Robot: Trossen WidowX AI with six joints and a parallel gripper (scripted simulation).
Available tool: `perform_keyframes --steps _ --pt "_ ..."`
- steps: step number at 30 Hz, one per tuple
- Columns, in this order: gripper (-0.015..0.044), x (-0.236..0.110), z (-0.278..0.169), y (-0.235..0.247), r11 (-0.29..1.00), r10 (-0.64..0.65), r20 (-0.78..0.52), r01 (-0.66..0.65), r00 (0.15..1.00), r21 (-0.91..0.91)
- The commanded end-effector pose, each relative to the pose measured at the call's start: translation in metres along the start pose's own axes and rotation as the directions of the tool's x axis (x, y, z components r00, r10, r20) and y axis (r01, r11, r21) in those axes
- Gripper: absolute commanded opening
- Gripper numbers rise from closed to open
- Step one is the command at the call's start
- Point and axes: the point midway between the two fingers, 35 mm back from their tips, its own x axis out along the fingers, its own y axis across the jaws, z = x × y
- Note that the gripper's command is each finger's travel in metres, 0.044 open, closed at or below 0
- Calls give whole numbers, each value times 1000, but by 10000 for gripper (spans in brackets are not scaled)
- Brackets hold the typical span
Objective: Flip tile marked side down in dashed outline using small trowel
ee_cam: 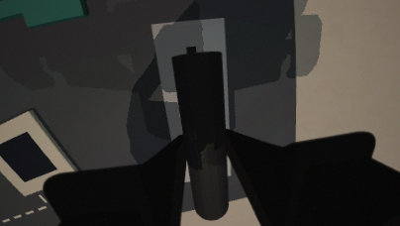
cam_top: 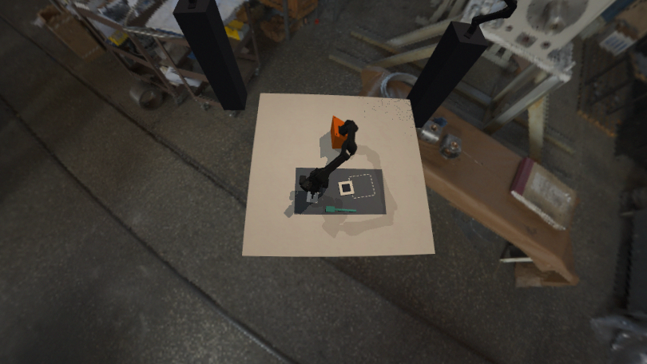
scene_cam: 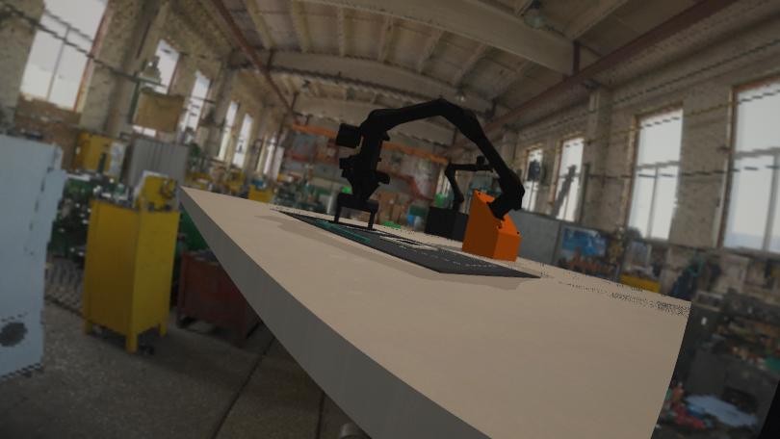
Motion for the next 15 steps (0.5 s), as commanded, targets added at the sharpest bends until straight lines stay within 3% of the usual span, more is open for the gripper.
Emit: perform_keyframes --steps 1,15 --pt "130 0 1 0 993 2 3 -1 1000 -116" --pt "130 0 1 0 860 2 3 0 1000 -511"
